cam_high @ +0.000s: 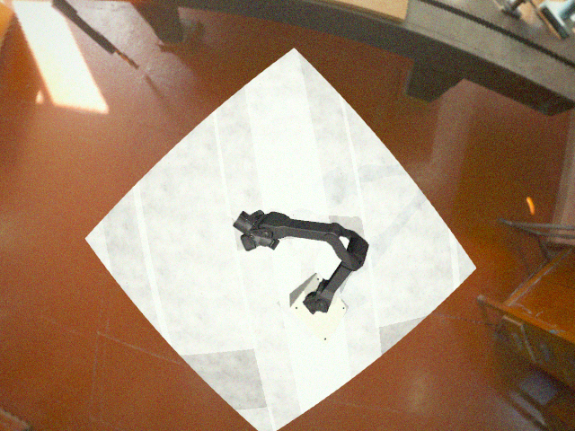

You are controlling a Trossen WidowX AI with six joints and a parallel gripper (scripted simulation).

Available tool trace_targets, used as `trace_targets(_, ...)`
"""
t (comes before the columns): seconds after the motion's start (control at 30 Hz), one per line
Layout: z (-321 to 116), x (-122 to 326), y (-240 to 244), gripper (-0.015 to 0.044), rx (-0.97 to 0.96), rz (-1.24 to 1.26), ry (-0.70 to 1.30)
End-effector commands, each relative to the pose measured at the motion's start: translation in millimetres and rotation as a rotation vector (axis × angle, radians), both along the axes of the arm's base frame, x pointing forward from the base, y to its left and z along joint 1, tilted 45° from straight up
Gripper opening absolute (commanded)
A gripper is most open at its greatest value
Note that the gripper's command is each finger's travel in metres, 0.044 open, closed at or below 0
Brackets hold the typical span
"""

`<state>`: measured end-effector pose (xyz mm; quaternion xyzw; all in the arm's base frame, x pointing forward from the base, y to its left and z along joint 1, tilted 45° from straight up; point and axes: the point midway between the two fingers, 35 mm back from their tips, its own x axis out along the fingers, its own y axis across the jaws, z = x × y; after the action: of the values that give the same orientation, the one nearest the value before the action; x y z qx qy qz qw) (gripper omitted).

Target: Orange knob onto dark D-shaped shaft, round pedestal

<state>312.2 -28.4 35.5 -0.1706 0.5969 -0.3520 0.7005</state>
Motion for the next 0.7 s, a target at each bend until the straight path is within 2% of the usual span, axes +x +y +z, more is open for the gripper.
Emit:
trace_targets(0.0,0.8,-0.1,-1.2,0.0,-0.002,-0.004,-0.007)
trace_targets(0.67,3.5,1.2,2.6,0.0,-0.002,-0.004,-0.007)
